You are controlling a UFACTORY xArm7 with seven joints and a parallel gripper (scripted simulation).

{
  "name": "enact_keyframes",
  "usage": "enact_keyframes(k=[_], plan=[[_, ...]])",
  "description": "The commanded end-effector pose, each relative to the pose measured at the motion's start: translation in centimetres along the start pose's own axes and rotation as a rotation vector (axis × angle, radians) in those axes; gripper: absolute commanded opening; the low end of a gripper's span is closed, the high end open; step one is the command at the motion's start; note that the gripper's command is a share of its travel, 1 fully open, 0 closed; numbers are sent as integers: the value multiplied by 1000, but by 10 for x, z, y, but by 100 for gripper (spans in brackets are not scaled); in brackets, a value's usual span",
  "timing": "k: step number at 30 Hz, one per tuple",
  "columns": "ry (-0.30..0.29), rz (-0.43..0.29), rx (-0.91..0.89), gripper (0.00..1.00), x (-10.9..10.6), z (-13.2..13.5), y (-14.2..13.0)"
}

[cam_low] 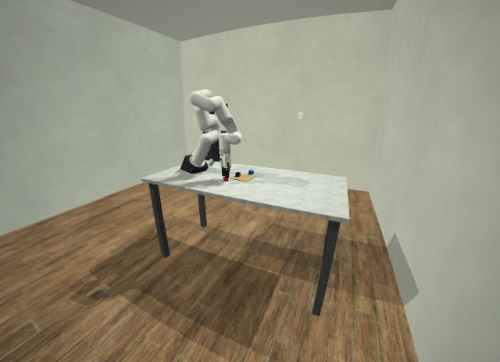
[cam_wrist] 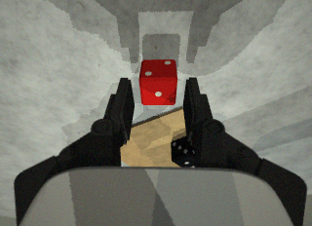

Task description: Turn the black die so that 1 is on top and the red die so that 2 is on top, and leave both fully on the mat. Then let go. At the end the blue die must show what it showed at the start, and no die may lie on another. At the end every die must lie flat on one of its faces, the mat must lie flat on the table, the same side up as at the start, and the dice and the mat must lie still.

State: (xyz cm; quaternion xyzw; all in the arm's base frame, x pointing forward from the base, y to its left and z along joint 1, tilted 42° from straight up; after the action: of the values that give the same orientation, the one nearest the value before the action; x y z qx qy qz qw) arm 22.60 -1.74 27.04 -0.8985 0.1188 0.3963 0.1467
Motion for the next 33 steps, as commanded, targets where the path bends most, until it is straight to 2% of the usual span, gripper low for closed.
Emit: enact_keyframes(k=[1, 13, 33], plan=[[2, 0, 0, 47, 5, -1, 0], [2, 0, 0, 47, 25, -1, 0], [2, 0, 0, 47, 26, -1, 0]])
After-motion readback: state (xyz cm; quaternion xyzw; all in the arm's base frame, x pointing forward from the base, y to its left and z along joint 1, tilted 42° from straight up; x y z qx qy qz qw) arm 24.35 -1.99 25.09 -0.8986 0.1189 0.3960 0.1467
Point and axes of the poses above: the point where the finger pads meet when closed, its own x axis out along the fingers, its own z axis across the jaws, y = z × x, the point moved 9 cm from there along -x, back along the fingers
